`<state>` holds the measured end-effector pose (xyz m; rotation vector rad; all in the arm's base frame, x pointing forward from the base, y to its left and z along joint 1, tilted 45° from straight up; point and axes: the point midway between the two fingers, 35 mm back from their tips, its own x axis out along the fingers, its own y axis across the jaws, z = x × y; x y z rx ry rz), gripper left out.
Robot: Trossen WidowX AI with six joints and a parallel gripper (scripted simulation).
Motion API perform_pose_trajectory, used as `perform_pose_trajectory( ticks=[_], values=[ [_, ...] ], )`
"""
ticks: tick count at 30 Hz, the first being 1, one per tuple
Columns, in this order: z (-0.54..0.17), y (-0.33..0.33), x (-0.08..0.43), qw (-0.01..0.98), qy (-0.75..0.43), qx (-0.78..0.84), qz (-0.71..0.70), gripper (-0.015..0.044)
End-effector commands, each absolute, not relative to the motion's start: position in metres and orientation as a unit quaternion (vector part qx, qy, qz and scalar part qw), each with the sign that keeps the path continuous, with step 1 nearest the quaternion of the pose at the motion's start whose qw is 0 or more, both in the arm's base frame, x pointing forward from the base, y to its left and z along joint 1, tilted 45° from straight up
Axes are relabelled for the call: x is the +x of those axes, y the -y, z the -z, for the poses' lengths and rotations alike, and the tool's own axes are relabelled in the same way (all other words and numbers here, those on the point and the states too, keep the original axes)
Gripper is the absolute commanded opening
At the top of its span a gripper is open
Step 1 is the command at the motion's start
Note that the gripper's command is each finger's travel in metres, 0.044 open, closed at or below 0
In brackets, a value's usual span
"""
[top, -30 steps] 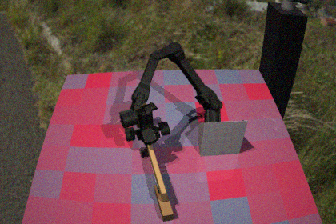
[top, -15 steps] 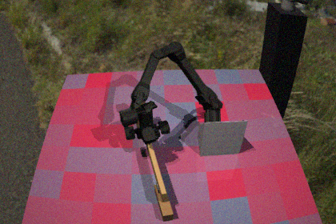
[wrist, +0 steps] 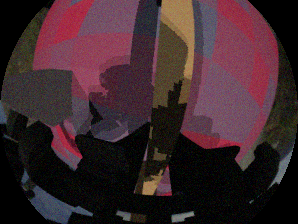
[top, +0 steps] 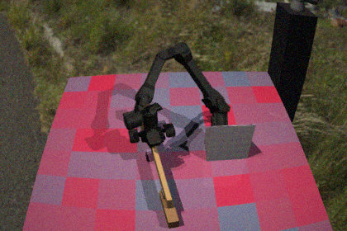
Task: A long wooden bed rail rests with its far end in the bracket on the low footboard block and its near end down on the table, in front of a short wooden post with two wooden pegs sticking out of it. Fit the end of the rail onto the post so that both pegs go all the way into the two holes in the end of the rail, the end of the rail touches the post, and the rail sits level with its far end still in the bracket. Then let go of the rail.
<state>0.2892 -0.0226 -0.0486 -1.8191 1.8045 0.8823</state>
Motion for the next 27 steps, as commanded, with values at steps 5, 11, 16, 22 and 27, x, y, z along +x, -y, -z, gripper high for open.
perform_pose_trajectory(
  ticks=[5,11,16,22,27],
  values=[
    [0.0504,0.0206,0.2899,0.221,-0.647,-0.655,-0.322,0.0000],
    [0.0525,0.0228,0.2895,0.221,-0.647,-0.655,-0.322,0.0000],
    [0.0523,0.0226,0.2893,0.221,-0.647,-0.655,-0.322,0.0000],
    [0.0510,0.0213,0.2892,0.221,-0.647,-0.655,-0.322,0.0000],
    [0.0501,0.0205,0.2891,0.221,-0.647,-0.655,-0.322,0.0000]
  ],
)
